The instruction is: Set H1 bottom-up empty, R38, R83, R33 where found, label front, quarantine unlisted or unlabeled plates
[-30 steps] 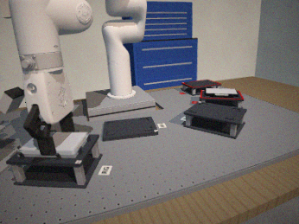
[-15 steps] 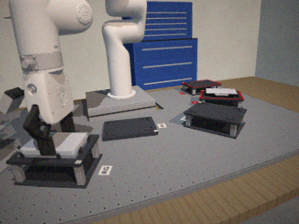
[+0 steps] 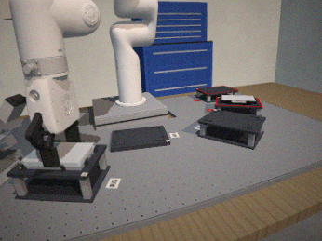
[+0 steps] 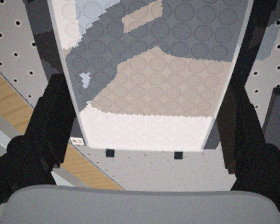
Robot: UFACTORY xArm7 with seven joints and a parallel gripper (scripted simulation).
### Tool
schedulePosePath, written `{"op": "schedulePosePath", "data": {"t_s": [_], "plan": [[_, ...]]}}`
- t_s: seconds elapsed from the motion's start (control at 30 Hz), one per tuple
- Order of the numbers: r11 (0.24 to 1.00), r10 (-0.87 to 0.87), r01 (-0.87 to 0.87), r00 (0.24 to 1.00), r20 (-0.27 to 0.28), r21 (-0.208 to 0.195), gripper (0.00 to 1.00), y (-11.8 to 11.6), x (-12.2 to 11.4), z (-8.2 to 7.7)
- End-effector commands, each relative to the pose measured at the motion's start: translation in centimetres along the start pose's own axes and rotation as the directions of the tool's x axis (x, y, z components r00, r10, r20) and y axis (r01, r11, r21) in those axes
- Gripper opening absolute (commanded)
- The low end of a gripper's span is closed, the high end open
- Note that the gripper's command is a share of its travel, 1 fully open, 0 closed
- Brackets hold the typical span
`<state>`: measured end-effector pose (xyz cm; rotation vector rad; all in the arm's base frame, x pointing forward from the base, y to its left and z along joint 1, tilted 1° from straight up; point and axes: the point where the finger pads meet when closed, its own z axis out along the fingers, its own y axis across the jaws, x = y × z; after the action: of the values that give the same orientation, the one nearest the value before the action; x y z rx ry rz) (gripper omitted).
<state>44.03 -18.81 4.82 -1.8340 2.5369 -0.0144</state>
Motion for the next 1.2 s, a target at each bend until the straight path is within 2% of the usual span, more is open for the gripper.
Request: {"op": "schedulePosePath", "data": {"t_s": [0.0, 0.3, 1.17], "plan": [[1.000, 0.000, 0.000, 1.000, 0.000, 0.004, 1.00, -0.2, 0.0, -0.2], [1.000, 0.000, 0.000, 1.000, 0.000, 0.004, 1.00, -0.2, 0.0, -0.2], [1.000, 0.000, 0.000, 1.000, 0.000, 0.004, 1.00, -0.1, 0.0, -4.1]]}}
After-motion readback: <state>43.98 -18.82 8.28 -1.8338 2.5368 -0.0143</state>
